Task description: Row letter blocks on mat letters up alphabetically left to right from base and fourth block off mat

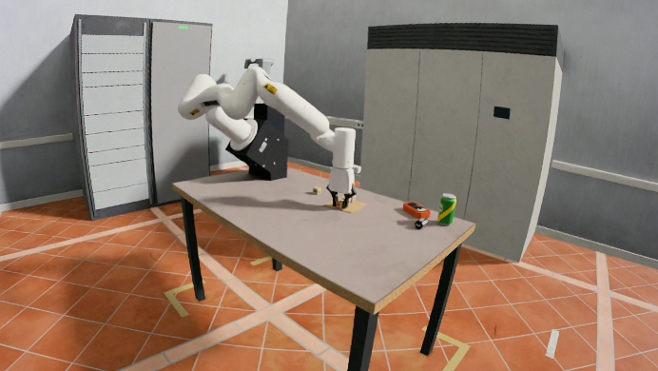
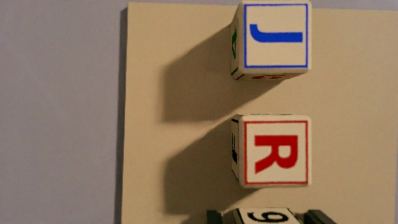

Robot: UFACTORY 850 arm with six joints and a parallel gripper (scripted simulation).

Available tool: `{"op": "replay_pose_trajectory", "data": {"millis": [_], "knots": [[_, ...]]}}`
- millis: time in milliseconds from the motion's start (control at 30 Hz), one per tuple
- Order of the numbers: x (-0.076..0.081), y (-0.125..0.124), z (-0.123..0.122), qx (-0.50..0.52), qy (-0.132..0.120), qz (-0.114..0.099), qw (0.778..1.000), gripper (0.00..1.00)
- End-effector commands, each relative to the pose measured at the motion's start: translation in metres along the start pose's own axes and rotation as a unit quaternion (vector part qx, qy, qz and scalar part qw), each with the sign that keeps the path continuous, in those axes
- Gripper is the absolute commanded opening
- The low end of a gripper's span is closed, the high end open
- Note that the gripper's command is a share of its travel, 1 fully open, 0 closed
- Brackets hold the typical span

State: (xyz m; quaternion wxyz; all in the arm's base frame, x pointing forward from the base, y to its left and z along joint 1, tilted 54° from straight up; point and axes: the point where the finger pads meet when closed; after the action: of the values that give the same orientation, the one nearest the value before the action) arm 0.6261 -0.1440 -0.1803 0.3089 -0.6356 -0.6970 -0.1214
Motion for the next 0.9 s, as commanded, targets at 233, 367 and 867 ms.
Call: {"op": "replay_pose_trajectory", "data": {"millis": [233,367,867], "knots": [[0.012,0.001,0.000,0.000,0.000,-0.001,1.000,0.48],[0.020,0.001,0.000,0.000,0.000,-0.001,1.000,0.48],[0.086,0.001,0.000,0.000,0.000,-0.001,1.000,0.48]]}}
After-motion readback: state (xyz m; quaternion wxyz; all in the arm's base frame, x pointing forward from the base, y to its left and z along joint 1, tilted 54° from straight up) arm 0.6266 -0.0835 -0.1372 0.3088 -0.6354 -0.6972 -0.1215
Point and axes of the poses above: the point where the finger pads meet when closed, its own x axis back along the fingers, its own y axis across the jaws, z = x × y, and after that the axes turned 6 degrees about x, right-handed
